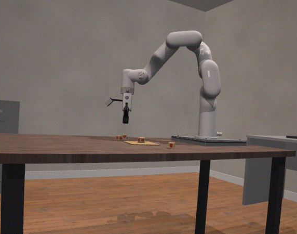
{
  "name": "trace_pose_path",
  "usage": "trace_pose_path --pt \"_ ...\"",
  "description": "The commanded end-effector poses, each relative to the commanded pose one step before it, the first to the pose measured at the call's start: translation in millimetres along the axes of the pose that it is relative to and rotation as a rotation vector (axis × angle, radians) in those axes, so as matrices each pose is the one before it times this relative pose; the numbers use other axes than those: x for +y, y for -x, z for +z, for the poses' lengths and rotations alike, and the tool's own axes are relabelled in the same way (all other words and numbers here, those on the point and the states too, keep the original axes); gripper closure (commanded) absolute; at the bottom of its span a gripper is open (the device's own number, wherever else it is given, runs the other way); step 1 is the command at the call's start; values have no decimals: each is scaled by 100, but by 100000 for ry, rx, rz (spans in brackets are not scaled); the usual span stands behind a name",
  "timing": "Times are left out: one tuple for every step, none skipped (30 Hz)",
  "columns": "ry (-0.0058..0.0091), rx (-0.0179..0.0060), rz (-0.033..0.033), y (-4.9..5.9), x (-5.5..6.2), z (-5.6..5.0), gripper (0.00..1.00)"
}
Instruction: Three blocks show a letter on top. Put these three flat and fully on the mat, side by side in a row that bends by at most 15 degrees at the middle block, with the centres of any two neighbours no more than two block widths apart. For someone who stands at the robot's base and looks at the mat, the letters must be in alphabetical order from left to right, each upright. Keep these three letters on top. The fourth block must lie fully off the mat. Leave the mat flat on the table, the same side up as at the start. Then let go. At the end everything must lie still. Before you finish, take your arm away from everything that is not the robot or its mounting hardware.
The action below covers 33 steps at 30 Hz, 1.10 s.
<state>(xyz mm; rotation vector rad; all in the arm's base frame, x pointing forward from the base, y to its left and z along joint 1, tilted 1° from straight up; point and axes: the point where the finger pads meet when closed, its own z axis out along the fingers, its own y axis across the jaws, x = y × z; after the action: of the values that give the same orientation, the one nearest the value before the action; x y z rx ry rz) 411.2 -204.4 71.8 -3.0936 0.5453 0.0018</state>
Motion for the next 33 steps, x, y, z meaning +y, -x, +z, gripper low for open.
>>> trace_pose_path --pt "42 388 -3 -131 13 -140 37" --pt "0 0 0 0 0 0 37" --pt "0 0 0 0 0 0 37" --pt "0 0 0 0 0 0 37" --pt "0 0 0 0 0 0 37" --pt "0 0 0 0 0 0 37" --pt "0 0 0 0 0 0 37" --pt "0 0 0 0 0 0 37" --pt "0 0 0 0 0 0 37" --pt "0 0 0 0 0 0 37" --pt "0 0 0 0 0 0 37" --pt "0 0 0 0 0 0 37" --pt "0 0 0 0 0 0 37" --pt "0 0 0 0 0 0 37" --pt "0 0 0 0 0 2 37" --pt "0 0 0 0 0 4 37" --pt "0 0 0 0 0 8 37" --pt "0 0 0 0 0 12 37" --pt "0 0 0 0 1 18 37" --pt "0 0 0 0 1 24 37" --pt "0 0 0 0 1 30 37" --pt "0 -1 0 0 1 38 37" --pt "0 -1 0 0 2 45 37" --pt "0 -1 0 0 2 53 37" --pt "0 -1 0 1 2 61 37" --pt "0 0 0 0 0 0 37" --pt "0 0 0 0 0 0 37" --pt "0 -1 0 1 3 69 37" --pt "0 -1 0 1 3 77 37" --pt "0 -1 0 1 3 85 37" --pt "0 -1 0 2 4 93 37" --pt "0 -1 0 2 4 101 37" --pt "0 -1 0 3 4 108 37"
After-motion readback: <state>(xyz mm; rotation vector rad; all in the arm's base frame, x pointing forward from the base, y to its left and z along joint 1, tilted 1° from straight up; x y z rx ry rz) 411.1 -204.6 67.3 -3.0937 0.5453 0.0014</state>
